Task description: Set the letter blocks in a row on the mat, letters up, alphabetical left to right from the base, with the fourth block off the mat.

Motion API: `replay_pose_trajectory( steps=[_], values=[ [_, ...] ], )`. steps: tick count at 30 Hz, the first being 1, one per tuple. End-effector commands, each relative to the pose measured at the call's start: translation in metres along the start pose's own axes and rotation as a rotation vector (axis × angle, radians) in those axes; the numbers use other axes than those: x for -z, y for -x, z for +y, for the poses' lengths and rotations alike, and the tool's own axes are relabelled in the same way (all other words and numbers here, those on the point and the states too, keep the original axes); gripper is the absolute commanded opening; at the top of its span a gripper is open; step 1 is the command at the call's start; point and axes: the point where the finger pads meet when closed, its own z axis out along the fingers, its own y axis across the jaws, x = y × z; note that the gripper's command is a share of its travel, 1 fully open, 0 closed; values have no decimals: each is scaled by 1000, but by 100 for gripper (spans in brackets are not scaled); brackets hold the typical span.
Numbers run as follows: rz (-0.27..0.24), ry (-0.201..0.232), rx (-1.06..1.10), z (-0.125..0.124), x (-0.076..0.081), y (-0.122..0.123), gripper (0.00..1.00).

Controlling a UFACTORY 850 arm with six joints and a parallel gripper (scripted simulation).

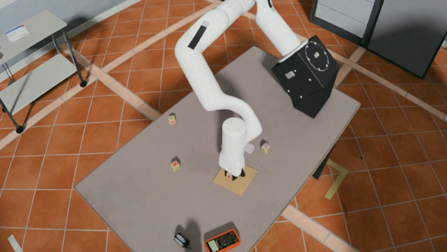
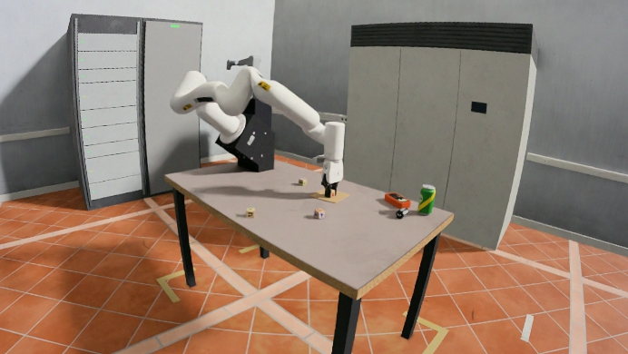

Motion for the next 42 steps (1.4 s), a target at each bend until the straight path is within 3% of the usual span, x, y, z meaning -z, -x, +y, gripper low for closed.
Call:
replay_pose_trajectory(
  steps=[1, 13, 17, 24, 26, 30, 42],
  values=[
    [-1, 0, 0, 0, 1, 1, 28],
    [-1, 0, 0, 0, 7, 1, 28],
    [-1, 0, 0, 0, 27, 1, 28],
    [-1, 0, -1, 0, 80, 1, 28],
    [-1, 0, -1, 0, 80, 1, 28],
    [-1, 0, -1, 0, 97, 1, 28],
    [-1, 0, -1, 0, 101, 1, 28]
  ],
)
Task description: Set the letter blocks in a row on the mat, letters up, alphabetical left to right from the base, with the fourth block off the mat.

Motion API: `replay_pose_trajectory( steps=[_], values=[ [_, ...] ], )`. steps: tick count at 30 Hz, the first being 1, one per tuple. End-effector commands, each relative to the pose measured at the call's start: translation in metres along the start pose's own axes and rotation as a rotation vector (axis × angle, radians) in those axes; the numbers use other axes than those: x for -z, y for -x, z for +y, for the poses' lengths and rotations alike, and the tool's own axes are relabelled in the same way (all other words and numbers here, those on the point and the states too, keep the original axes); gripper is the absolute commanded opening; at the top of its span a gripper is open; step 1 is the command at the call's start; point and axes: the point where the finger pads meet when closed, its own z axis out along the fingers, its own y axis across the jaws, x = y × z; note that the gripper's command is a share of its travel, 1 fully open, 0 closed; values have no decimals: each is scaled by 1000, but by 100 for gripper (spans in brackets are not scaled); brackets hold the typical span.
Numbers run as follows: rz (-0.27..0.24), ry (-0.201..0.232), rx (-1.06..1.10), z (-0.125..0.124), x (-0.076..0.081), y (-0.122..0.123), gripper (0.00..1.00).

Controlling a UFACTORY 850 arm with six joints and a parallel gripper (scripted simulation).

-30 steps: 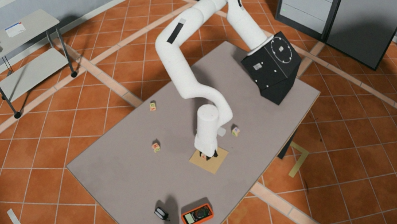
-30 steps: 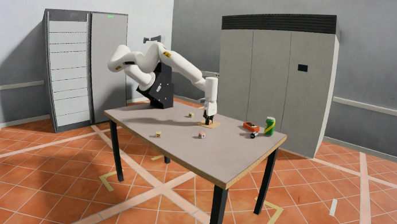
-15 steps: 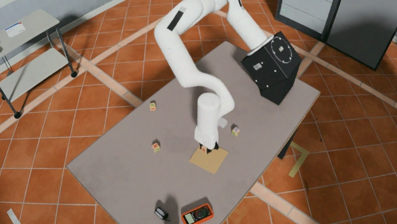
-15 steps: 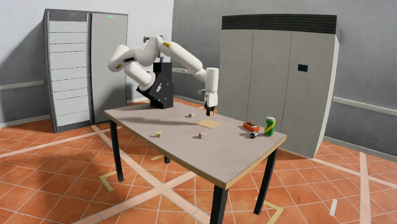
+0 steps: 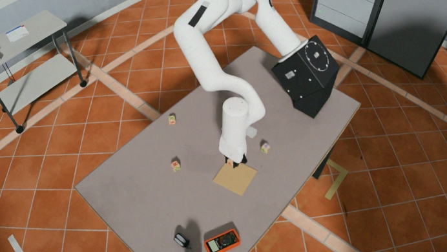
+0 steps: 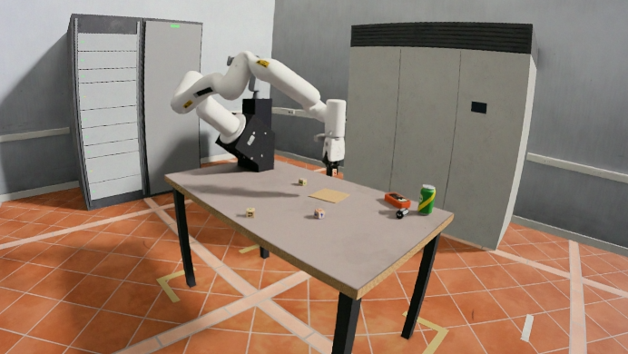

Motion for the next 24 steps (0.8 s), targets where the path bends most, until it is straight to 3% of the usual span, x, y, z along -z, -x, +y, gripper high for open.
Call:
replay_pose_trajectory(
  steps=[1, 24],
  values=[
    [-2, 1, -1, 0, 1, 1, 28],
    [-1, 1, -525, 23, 2, -6, 28]
  ],
)
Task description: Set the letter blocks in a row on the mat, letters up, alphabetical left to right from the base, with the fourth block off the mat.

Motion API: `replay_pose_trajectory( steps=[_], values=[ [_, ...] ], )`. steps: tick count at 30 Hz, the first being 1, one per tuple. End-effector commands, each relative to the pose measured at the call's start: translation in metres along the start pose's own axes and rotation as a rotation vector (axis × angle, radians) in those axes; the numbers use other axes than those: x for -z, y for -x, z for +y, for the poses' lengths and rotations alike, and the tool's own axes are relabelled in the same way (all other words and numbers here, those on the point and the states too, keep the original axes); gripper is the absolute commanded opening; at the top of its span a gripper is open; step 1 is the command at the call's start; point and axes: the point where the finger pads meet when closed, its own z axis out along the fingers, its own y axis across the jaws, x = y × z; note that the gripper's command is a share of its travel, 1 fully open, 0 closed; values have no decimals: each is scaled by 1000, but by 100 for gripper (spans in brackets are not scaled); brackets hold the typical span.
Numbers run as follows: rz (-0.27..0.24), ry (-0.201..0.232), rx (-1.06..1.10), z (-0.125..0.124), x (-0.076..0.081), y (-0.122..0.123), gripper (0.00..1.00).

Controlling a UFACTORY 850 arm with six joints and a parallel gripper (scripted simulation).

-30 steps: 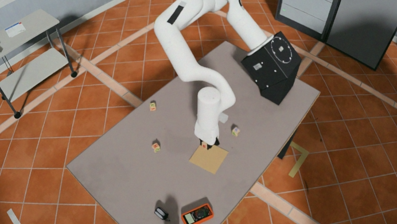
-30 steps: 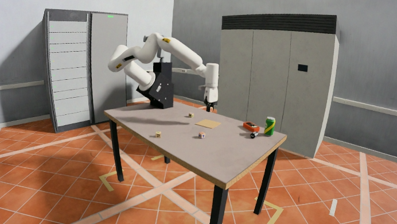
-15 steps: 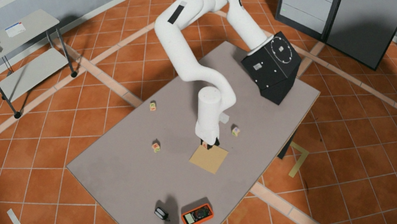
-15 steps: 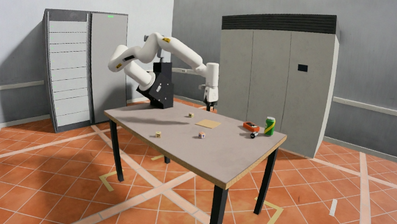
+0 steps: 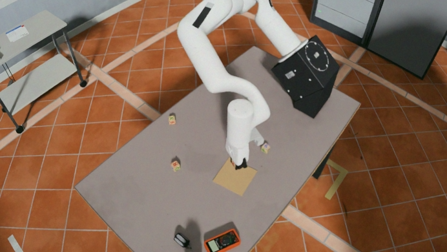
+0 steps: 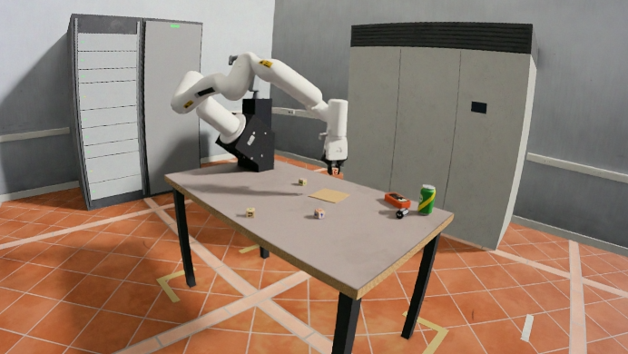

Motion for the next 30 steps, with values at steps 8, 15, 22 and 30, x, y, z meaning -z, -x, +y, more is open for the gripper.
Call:
replay_pose_trajectory(
  steps=[8, 15, 22, 30],
  values=[
    [-8, 4, -312, 11, 1, -9, 28],
    [-8, 4, -464, 16, 1, -13, 28],
    [-7, 5, -638, 21, 1, -19, 28],
    [-7, 6, -828, 27, 1, -25, 28]
  ],
)
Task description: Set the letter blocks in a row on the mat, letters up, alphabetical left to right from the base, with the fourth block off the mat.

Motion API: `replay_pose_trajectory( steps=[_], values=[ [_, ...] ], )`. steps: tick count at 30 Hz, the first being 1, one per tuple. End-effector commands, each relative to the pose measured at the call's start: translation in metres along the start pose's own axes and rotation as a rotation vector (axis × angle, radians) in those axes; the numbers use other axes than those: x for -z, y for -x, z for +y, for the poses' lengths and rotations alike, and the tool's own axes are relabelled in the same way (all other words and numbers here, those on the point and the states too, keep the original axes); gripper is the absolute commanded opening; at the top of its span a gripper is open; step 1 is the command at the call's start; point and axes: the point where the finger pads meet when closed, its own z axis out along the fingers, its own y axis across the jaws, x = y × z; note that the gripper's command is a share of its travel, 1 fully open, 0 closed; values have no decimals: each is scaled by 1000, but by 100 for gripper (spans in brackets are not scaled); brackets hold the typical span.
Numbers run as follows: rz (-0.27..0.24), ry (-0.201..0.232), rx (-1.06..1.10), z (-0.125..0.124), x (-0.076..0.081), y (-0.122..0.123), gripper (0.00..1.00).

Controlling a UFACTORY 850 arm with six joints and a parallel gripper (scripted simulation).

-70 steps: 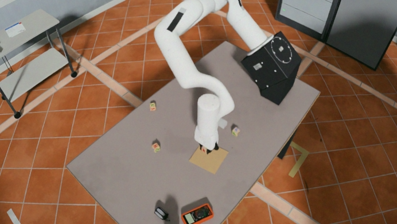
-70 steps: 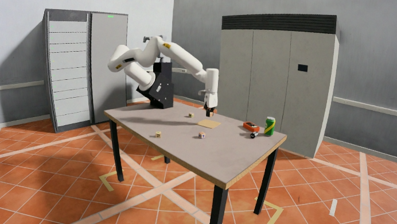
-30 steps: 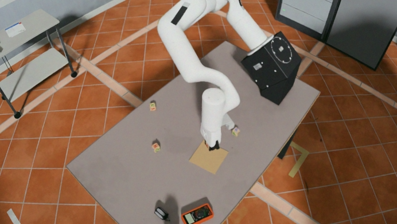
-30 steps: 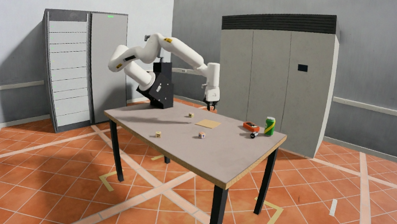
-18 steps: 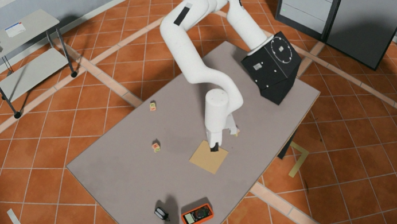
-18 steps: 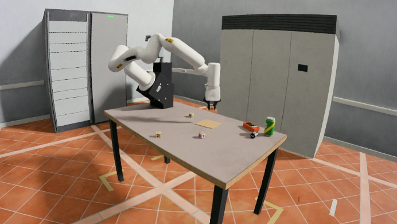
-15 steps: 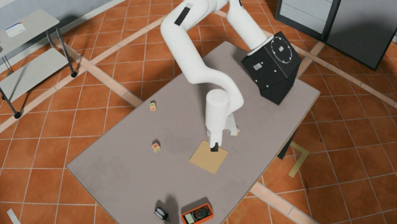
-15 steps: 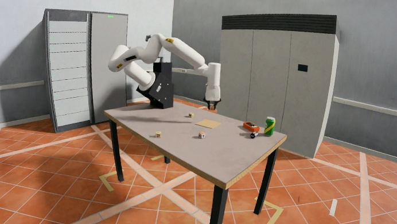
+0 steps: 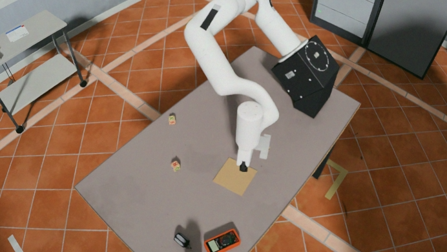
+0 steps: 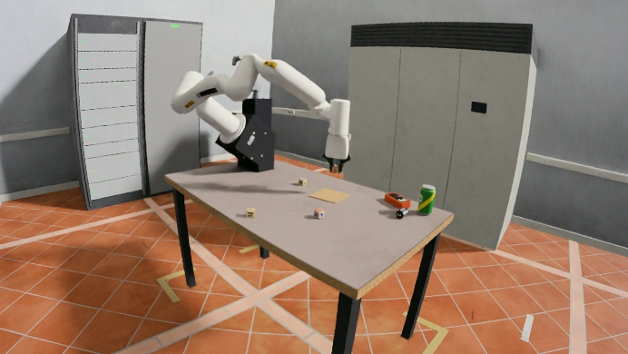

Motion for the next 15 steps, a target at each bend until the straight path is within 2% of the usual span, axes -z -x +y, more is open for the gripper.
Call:
replay_pose_trajectory(
  steps=[1, 6, 15],
  values=[
    [-4, 8, -140, 1, 1, -6, 28],
    [-4, 8, -244, 2, 1, -10, 28],
    [-4, 8, -260, 2, 1, -11, 28]
  ],
)
